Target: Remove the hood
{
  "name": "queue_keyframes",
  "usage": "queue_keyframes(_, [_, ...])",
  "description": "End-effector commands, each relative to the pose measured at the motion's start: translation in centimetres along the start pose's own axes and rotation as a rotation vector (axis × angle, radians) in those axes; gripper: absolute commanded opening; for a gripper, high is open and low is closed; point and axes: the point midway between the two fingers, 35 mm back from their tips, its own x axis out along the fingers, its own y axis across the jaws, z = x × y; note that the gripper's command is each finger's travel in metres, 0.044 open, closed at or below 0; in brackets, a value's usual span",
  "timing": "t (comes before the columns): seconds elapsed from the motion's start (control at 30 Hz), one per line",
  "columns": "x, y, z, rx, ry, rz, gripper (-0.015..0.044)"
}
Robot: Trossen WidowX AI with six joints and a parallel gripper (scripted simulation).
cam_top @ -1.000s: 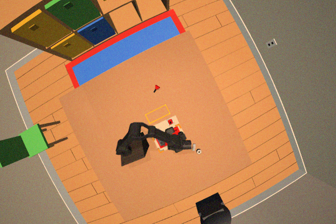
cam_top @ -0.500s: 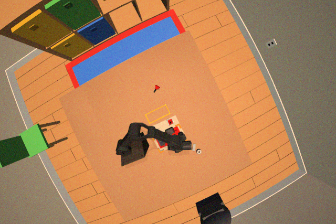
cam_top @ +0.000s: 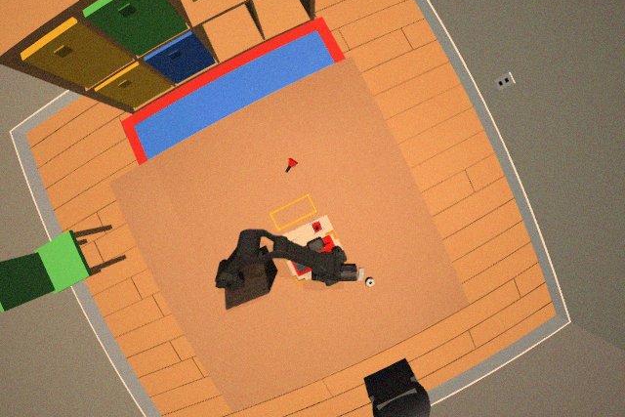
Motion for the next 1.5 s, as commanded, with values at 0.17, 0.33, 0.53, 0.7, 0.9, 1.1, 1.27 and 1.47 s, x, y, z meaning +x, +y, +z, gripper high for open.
queue_keyframes(0.17, [-0.9, -0.1, 0.1, -0.003, -0.005, -0.008, 0.0000])
queue_keyframes(0.33, [-1.2, -0.1, 0.1, -0.003, -0.005, -0.008, 0.0000])
queue_keyframes(0.53, [-2.3, -0.2, 0.1, -0.003, -0.005, -0.009, 0.0000])
queue_keyframes(0.7, [-4.9, -0.2, 0.1, -0.003, -0.005, -0.010, 0.0000])
queue_keyframes(0.9, [-4.9, -0.1, 0.0, 0.005, -0.002, -0.001, 0.0000])
queue_keyframes(1.1, [-5.1, 2.5, 0.2, 0.006, -0.002, -0.009, 0.0000])
queue_keyframes(1.27, [-5.3, 4.9, 0.3, 0.006, -0.002, -0.014, 0.0000])
queue_keyframes(1.47, [-5.4, 7.8, 0.1, 0.006, -0.002, -0.017, 0.0000])
